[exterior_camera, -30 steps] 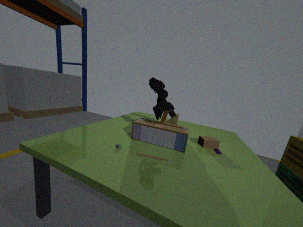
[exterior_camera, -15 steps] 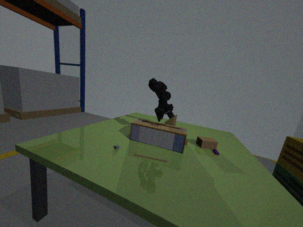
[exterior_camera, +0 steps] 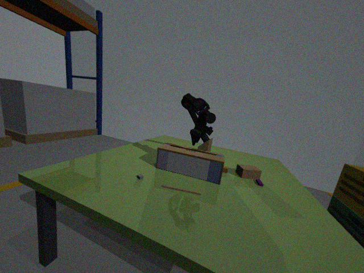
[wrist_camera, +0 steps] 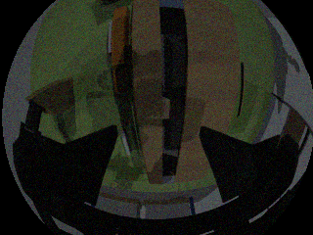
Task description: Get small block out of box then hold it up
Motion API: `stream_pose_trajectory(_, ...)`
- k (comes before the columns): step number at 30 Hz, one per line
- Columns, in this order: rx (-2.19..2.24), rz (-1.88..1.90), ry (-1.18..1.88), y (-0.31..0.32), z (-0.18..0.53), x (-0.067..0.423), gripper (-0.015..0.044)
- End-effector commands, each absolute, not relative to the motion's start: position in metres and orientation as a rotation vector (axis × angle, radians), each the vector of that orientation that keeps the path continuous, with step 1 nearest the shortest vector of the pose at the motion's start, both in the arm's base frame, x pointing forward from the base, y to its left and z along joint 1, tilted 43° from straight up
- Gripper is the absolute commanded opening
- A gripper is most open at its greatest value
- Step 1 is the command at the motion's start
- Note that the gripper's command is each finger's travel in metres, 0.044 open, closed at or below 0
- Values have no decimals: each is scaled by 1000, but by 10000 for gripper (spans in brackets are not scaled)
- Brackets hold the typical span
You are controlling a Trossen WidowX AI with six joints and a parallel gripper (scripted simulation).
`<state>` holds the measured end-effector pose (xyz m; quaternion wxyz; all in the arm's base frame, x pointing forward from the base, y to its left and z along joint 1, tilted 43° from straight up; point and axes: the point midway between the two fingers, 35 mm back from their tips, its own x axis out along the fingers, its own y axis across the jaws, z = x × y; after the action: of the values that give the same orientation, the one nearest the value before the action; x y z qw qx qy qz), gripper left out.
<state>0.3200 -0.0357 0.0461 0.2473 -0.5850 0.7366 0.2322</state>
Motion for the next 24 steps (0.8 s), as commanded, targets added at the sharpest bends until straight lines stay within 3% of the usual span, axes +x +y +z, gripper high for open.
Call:
stream_pose_trajectory(1, -1758, 550, 2124, -11, 22, 295, 400)
stream_pose_trajectory(24, -1769, 540, 2126, -25, 3, 291, 400)
